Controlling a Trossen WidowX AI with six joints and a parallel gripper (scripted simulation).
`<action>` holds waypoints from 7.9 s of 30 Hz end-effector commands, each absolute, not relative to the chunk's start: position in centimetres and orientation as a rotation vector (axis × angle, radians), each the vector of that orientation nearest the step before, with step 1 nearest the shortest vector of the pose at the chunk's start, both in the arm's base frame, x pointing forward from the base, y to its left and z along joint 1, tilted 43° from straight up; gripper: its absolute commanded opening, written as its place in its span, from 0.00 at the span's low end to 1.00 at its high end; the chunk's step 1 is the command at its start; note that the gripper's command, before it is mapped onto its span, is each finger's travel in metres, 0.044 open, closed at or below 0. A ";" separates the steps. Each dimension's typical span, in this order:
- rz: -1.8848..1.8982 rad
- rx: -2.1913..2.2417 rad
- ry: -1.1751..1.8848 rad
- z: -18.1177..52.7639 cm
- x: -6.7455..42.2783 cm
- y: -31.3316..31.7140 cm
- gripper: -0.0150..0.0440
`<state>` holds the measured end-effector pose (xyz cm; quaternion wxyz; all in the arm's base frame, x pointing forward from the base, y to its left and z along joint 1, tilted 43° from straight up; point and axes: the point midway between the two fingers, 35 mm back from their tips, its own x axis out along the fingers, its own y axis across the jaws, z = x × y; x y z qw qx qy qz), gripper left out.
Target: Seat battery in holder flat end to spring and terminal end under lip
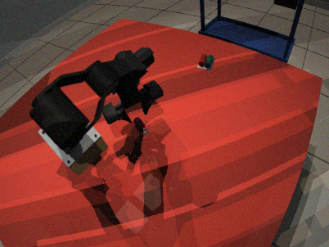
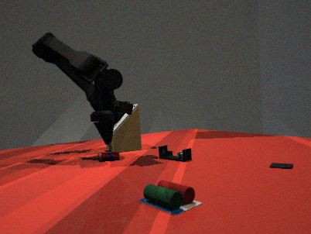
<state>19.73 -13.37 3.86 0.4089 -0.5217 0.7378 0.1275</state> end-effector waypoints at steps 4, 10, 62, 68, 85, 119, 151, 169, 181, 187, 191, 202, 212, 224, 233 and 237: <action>0.336 -1.324 1.872 3.4 19.5 -13.8 0.68; 0.337 -1.323 1.872 2.7 19.5 -14.5 0.68; 0.317 -1.310 1.859 3.7 20.5 -13.0 0.40; 0.213 -1.228 1.819 2.7 23.8 -11.5 0.40; -0.186 -0.910 1.754 -1.8 31.1 -5.6 0.40; -0.537 -0.708 1.940 -8.4 32.3 -4.3 0.40; -0.601 -0.685 2.072 -9.3 32.9 -4.9 0.40; -0.640 -0.675 2.151 -9.7 33.0 -5.3 0.40; -0.653 -0.671 2.175 -9.9 33.2 -5.4 0.40; -0.647 -0.671 2.166 -10.1 33.6 -5.4 0.40; -0.643 -0.670 2.159 -10.2 33.9 -5.4 0.40; -0.631 -0.669 2.140 -10.4 34.8 -5.3 0.40; -0.617 -0.669 2.120 -10.5 34.9 -5.4 0.40; -0.592 -0.670 2.082 -10.8 34.9 -5.4 0.40; -0.573 -0.671 2.054 -10.9 34.9 -5.5 0.40; -0.565 -0.671 2.041 -11.0 34.9 -5.5 0.40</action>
